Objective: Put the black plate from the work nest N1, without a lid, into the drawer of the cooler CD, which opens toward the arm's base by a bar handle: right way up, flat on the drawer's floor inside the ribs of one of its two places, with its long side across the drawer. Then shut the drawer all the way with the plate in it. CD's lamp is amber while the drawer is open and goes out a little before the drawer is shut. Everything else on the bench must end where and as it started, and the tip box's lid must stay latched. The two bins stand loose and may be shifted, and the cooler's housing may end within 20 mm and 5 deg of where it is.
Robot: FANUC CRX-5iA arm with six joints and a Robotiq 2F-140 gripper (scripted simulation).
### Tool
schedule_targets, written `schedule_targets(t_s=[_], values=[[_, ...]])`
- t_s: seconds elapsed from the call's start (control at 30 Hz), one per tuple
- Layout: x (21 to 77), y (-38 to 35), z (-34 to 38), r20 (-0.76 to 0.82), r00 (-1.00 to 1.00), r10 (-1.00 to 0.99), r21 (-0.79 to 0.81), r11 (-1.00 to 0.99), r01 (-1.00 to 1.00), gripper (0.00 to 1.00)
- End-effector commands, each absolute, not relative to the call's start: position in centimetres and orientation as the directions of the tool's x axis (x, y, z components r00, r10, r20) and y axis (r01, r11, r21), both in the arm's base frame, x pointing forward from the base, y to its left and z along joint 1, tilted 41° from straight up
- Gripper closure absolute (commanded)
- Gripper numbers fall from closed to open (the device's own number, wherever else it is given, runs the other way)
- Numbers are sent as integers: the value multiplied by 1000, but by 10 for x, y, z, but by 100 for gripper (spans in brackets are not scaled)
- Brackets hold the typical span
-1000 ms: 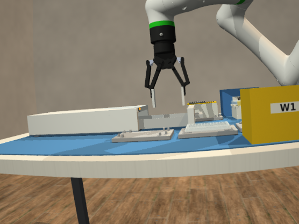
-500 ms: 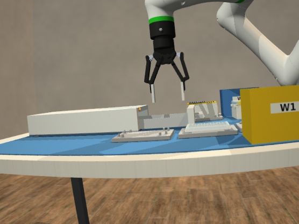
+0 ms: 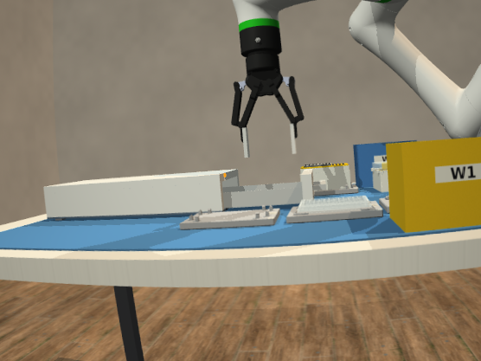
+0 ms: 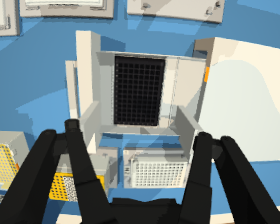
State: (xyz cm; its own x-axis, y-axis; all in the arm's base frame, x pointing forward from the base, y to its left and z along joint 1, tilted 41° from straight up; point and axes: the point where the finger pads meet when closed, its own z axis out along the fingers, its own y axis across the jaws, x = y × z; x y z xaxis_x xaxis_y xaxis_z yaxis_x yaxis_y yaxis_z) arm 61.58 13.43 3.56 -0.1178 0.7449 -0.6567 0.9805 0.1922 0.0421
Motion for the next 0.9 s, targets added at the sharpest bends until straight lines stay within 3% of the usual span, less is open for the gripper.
schedule_targets(t_s=[0.0, 0.87], values=[[615, 137, 38, -657, -118, 745, 42, 192, 980, 34], [611, 154, 59, -657, -118, 745, 42, 192, 980, 34]])
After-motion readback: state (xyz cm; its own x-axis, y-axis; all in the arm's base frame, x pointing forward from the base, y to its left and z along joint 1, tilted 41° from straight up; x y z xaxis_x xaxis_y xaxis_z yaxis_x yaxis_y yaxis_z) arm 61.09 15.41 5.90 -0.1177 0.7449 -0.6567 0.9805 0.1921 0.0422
